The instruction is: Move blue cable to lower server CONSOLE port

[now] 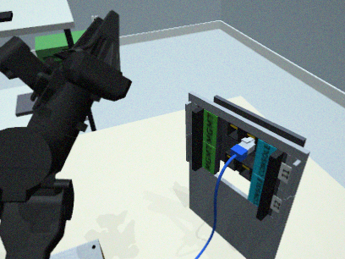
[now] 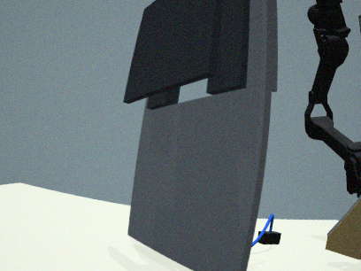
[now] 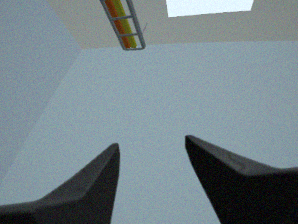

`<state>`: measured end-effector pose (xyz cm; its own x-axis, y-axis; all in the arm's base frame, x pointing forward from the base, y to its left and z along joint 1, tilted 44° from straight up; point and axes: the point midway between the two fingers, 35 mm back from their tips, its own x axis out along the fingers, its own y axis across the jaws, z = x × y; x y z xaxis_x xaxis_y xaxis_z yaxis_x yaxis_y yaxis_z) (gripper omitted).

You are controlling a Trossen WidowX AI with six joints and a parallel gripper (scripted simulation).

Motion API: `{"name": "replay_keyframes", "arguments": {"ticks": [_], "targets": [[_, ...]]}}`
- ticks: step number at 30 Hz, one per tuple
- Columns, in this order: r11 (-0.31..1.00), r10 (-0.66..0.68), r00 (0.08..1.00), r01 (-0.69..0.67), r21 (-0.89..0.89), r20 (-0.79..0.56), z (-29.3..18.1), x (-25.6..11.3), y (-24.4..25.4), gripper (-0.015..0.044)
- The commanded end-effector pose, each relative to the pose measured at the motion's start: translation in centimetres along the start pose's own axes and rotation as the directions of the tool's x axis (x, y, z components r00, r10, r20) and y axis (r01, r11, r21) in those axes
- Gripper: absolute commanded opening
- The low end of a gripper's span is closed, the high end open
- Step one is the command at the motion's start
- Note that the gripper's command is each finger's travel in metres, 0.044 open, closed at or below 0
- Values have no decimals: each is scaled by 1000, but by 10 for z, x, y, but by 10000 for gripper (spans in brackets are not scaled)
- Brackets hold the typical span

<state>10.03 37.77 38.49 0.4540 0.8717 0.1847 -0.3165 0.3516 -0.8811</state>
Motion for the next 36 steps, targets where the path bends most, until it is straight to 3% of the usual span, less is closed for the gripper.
{"name": "replay_keyframes", "arguments": {"ticks": [1,8,15,24,31,36], "targets": [[944,-40,975,-34,-328,-219,-76,-17,3,239],[708,-93,859,-299,-640,-504,-174,-59,12,239],[376,-150,671,-641,-669,-727,-253,-121,22,239],[354,-153,657,-660,-662,-738,-258,-124,23,239],[355,-156,658,-658,-664,-736,-293,-85,27,239],[355,-156,658,-658,-664,-736,-298,-81,28,239]]}}
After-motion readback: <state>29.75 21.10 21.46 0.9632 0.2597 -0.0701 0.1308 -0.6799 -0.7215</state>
